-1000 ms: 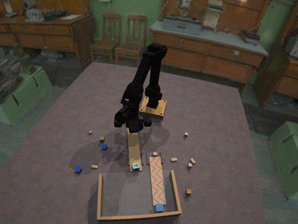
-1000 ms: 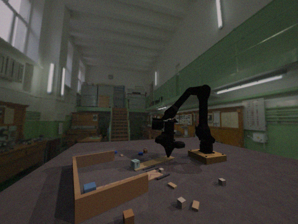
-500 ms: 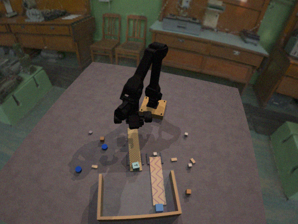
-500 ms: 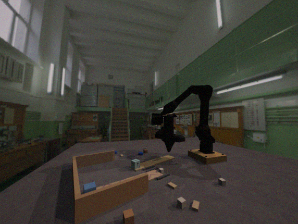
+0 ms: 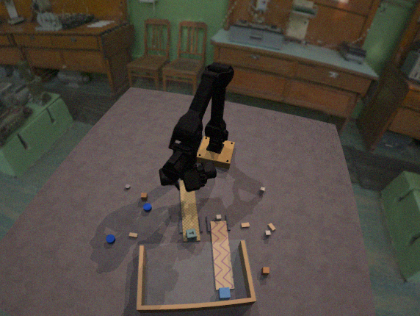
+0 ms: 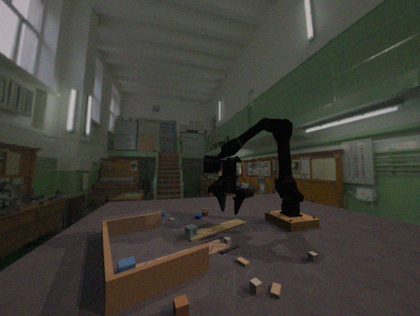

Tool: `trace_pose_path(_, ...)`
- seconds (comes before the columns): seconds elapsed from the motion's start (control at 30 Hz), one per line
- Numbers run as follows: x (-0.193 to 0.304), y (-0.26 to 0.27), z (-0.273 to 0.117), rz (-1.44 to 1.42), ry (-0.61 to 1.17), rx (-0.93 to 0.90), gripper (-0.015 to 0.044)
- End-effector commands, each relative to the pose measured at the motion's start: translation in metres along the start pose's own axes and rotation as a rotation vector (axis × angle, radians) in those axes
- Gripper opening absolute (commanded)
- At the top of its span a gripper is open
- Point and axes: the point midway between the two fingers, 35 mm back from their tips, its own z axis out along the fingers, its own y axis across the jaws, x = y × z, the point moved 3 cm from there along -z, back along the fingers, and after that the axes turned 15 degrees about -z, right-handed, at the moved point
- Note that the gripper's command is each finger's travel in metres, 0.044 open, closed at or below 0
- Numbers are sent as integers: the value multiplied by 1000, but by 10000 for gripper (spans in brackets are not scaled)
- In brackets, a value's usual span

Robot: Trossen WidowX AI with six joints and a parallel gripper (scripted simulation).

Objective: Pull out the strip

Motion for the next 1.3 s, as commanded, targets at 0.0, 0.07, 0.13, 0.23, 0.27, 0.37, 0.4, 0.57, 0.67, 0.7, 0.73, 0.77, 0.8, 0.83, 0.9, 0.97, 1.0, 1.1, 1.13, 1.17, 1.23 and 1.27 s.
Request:
trace_pose_path(0.0,-14,-6,-1,1,3,-1,394)
trace_pose_path(0.07,-21,-10,-2,1,2,-1,440)
trace_pose_path(0.13,-28,-13,-4,1,2,-1,440)
trace_pose_path(0.23,-39,-18,-5,1,1,-1,440)
trace_pose_path(0.27,-43,-20,-6,1,0,-1,440)
trace_pose_path(0.37,-54,-24,-8,1,0,0,440)
trace_pose_path(0.4,-57,-26,-9,1,-1,0,440)
trace_pose_path(0.57,-76,-33,-11,1,-2,0,440)
trace_pose_path(0.67,-87,-38,-13,1,-3,1,440)
trace_pose_path(0.7,-90,-40,-14,1,-3,1,440)
trace_pose_path(0.73,-94,-41,-14,1,-4,1,440)
trace_pose_path(0.77,-98,-43,-15,1,-4,1,440)
trace_pose_path(0.8,-102,-45,-15,1,-4,1,440)
trace_pose_path(0.83,-105,-46,-16,1,-5,1,440)
trace_pose_path(0.9,-112,-49,-17,1,-5,2,440)
trace_pose_path(0.97,-120,-52,-18,1,-6,2,440)
trace_pose_path(1.0,-124,-54,-18,1,-6,2,440)
trace_pose_path(1.1,-135,-59,-19,1,-7,2,440)
trace_pose_path(1.13,-139,-60,-20,1,-7,2,440)
trace_pose_path(1.17,-142,-61,-20,1,-8,3,440)
trace_pose_path(1.23,-150,-64,-20,1,-8,3,440)
trace_pose_path(1.27,-154,-66,-20,1,-8,3,440)
